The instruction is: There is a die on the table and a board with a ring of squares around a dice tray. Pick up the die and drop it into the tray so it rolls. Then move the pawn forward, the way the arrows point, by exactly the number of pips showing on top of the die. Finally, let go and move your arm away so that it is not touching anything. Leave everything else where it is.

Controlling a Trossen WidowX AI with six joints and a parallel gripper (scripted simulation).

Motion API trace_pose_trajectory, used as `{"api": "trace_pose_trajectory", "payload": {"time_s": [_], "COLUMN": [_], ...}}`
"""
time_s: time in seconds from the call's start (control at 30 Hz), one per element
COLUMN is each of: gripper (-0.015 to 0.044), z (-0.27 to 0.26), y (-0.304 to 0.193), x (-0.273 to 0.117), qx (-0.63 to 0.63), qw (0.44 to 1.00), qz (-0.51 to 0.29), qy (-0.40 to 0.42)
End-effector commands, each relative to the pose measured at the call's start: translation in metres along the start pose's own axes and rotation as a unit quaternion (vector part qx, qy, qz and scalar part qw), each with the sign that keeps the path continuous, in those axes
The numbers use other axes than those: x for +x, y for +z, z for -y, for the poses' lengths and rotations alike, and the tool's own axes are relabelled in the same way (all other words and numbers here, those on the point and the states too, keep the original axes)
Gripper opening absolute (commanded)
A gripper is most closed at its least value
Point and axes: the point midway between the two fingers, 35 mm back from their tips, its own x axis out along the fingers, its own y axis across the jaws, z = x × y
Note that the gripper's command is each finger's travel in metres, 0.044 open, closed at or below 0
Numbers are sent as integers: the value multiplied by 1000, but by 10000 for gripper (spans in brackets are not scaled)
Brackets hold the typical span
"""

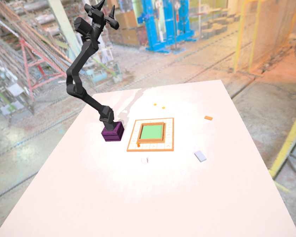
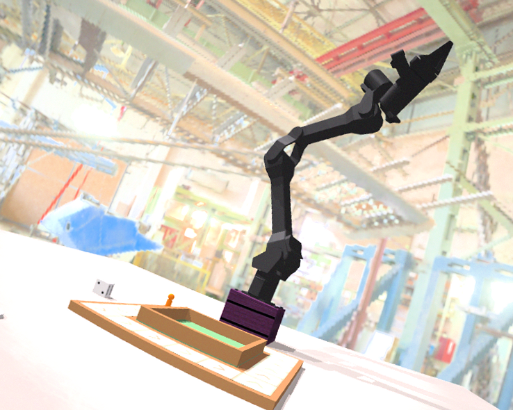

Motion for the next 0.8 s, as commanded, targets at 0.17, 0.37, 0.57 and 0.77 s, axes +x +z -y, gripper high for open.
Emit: {"api": "trace_pose_trajectory", "payload": {"time_s": [0.17, 0.37, 0.57, 0.77], "gripper": [275, 275, 275, 275], "z": [129, 208, 275, 336], "y": [-37, -21, -8, 11], "x": [24, 21, 8, -21], "qx": [-242, -337, -408, -421], "qw": [957, 910, 853, 812], "qz": [-70, -94, -139, -180], "qy": [-142, -223, -293, -363]}}
